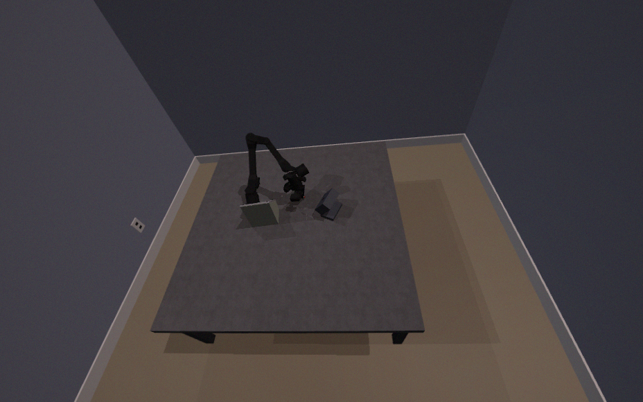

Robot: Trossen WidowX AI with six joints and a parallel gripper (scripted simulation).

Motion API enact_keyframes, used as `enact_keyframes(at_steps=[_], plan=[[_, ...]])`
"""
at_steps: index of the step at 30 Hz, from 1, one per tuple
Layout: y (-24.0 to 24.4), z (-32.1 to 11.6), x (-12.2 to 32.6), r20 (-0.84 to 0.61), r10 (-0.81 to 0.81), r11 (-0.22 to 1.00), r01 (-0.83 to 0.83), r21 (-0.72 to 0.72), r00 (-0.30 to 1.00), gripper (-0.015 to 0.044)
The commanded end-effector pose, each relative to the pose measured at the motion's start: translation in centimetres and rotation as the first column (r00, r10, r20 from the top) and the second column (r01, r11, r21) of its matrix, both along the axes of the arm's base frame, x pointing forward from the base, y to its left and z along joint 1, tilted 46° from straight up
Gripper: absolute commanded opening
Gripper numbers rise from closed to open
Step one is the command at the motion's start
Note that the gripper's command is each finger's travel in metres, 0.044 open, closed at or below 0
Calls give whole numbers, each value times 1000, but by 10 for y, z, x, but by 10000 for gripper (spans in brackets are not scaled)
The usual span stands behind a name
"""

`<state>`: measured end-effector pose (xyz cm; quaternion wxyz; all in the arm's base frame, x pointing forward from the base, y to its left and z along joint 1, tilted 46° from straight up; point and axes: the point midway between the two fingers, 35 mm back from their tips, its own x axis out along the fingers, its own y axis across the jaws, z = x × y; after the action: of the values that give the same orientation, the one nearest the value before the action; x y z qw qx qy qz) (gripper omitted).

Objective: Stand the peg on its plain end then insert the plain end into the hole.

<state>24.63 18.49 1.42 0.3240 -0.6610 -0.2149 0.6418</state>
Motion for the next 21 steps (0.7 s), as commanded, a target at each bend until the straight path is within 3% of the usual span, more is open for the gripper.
enact_keyframes(at_steps=[1,21], plan=[[-2,3,0,28,-31,999,31,-6,999,49],[-11,11,1,150,-150,988,154,-18,977,49]])
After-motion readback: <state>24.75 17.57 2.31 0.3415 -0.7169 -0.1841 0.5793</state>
